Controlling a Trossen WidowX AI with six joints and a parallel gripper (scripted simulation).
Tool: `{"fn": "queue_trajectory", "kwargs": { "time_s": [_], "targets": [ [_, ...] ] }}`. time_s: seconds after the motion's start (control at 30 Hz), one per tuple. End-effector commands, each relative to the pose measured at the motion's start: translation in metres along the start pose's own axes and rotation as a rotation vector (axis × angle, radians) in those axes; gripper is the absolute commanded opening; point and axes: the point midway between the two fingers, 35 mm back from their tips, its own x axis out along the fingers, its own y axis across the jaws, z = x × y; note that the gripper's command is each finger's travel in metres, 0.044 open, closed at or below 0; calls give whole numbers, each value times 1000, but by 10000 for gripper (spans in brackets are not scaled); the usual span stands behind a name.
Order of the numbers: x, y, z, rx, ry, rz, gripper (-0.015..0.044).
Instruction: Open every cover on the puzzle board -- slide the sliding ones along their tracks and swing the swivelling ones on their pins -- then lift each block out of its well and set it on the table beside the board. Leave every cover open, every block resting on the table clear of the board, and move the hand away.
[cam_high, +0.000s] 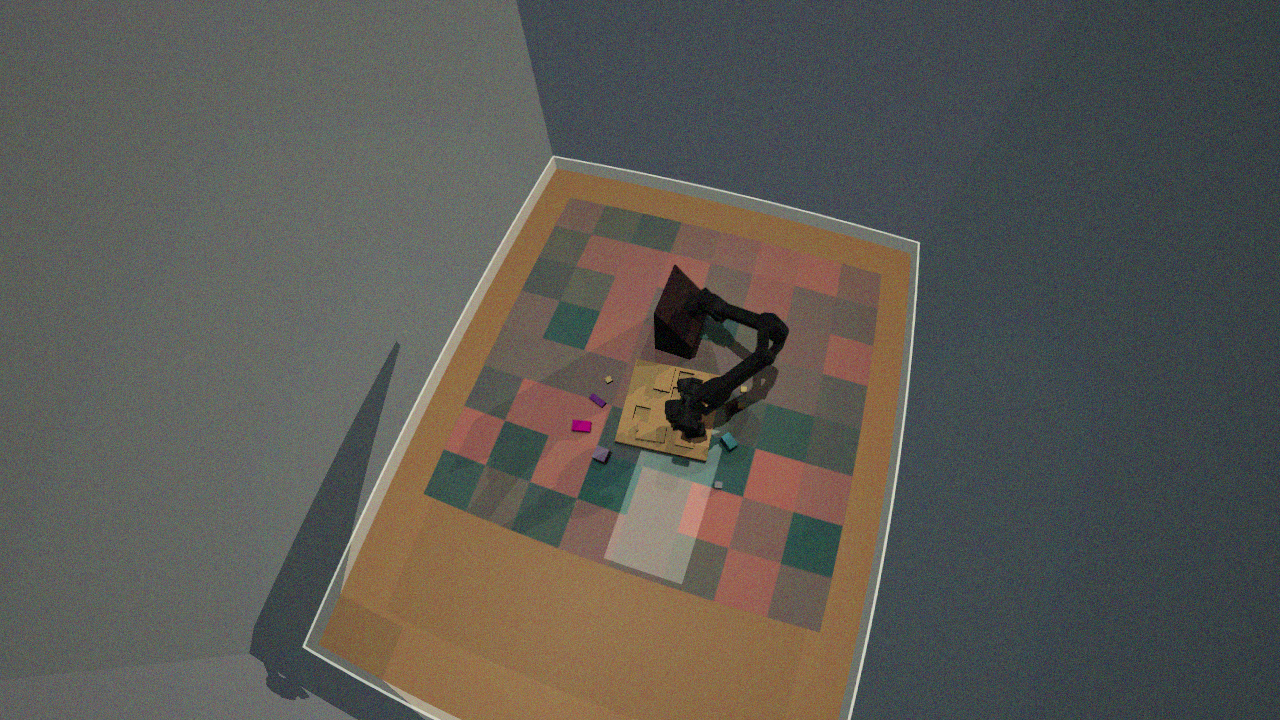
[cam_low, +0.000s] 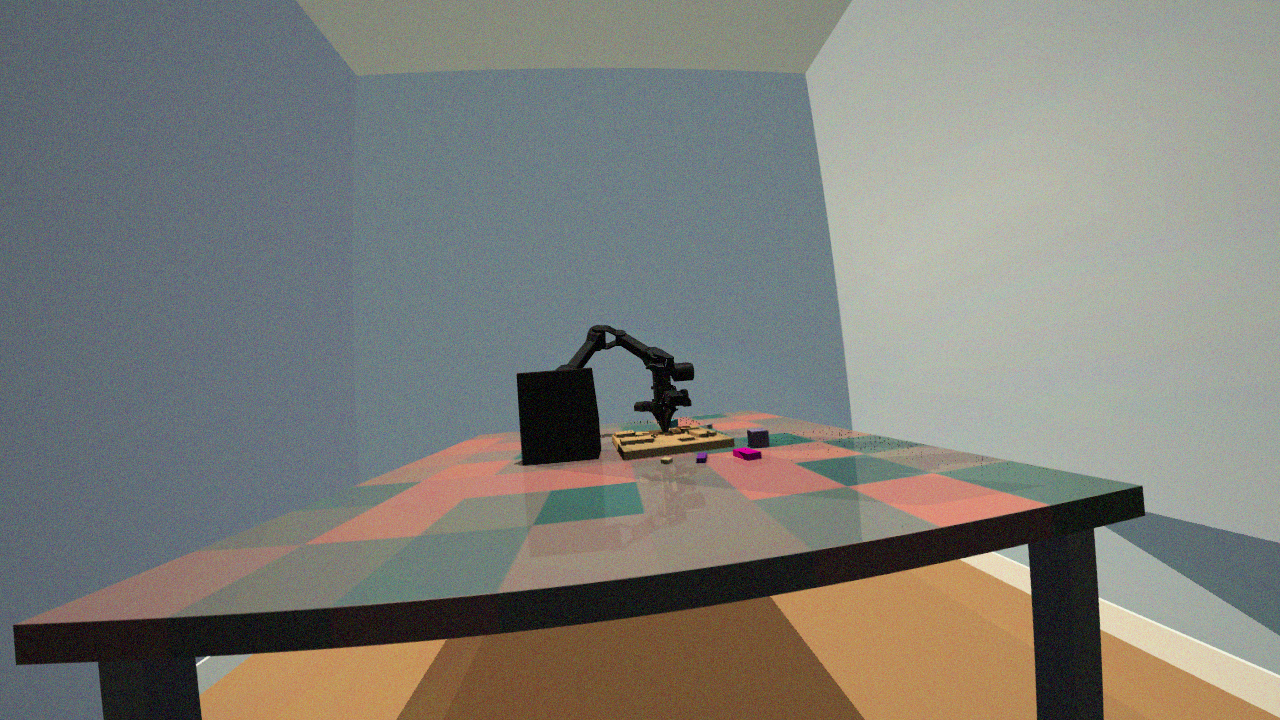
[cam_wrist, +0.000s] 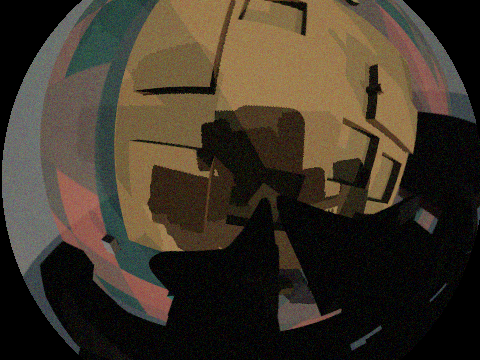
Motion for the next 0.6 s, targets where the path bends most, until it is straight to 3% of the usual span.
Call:
{"fn": "queue_trajectory", "kwargs": {
  "time_s": [0.0, 0.07, 0.27, 0.57],
  "targets": [
    [-13, 2, 1, 88, -3, 5, 105],
    [-24, 3, 1, 178, -4, 7, 144],
    [-55, 3, 0, 418, -2, 12, 144],
    [-55, 3, 0, 398, -2, 12, 144]
  ]
}}
